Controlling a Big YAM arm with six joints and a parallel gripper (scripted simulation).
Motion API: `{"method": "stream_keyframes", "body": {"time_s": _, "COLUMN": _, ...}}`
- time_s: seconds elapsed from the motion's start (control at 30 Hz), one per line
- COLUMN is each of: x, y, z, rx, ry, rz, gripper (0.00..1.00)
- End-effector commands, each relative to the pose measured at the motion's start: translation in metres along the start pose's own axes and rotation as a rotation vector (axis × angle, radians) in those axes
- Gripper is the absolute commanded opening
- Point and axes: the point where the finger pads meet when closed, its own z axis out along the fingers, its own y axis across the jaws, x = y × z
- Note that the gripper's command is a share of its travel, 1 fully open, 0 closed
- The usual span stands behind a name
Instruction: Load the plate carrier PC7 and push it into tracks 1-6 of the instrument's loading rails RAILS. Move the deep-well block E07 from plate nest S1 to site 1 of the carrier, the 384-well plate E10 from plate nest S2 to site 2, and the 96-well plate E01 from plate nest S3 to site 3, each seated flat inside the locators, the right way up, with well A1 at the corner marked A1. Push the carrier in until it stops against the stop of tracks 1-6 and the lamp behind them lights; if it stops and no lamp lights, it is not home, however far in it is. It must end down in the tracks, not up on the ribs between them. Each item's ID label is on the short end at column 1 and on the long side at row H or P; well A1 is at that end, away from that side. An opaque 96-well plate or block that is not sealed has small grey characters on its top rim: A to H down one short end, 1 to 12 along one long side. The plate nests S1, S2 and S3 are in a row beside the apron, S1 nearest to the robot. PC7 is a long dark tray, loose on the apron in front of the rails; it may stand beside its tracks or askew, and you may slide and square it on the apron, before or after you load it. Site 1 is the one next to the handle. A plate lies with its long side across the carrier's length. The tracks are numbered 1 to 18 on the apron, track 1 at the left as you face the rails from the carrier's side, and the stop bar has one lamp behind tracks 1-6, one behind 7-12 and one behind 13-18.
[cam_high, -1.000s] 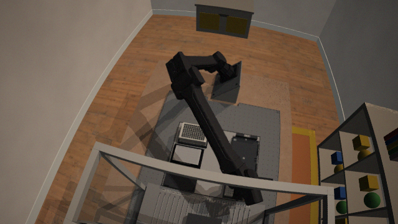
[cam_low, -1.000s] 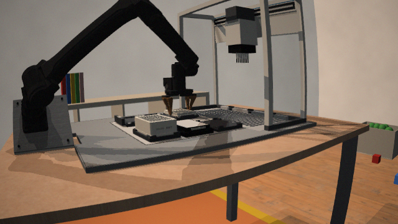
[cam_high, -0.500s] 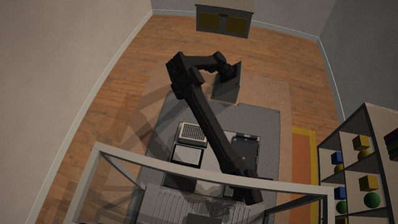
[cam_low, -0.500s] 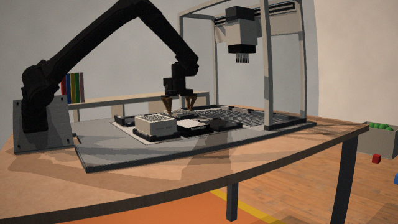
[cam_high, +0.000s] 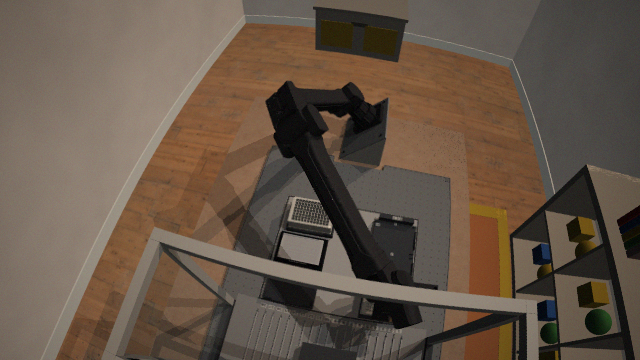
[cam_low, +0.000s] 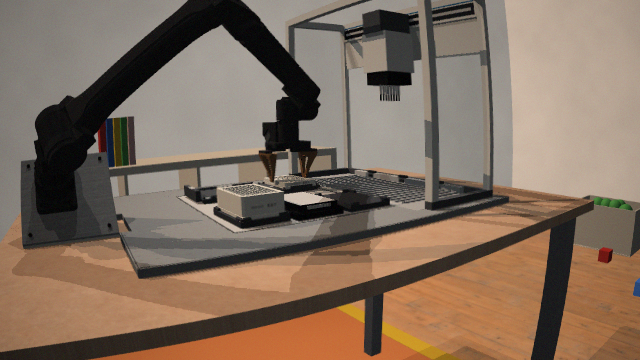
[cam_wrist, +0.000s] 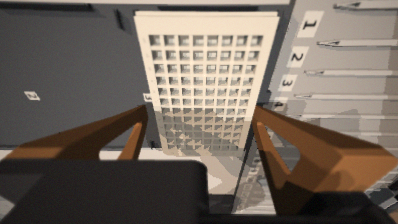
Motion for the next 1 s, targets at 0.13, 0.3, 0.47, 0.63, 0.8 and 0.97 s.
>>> {"method": "stream_keyframes", "body": {"time_s": 0.13, "x": -0.008, "y": -0.021, "z": -0.071, "rx": 0.08, "ry": -0.027, "rz": 0.028, "gripper": 0.96}}
{"method": "stream_keyframes", "body": {"time_s": 0.3, "x": -0.003, "y": -0.022, "z": -0.087, "rx": 0.087, "ry": -0.031, "rz": 0.036, "gripper": 0.96}}
{"method": "stream_keyframes", "body": {"time_s": 0.47, "x": -0.003, "y": -0.021, "z": -0.104, "rx": 0.087, "ry": -0.033, "rz": 0.036, "gripper": 0.96}}
{"method": "stream_keyframes", "body": {"time_s": 0.63, "x": -0.003, "y": -0.02, "z": -0.117, "rx": 0.087, "ry": -0.034, "rz": 0.037, "gripper": 0.96}}
{"method": "stream_keyframes", "body": {"time_s": 0.8, "x": -0.004, "y": -0.013, "z": -0.091, "rx": 0.052, "ry": -0.018, "rz": 0.02, "gripper": 0.96}}
{"method": "stream_keyframes", "body": {"time_s": 0.97, "x": 0.027, "y": -0.005, "z": -0.083, "rx": 0.042, "ry": -0.018, "rz": 0.021, "gripper": 1.0}}
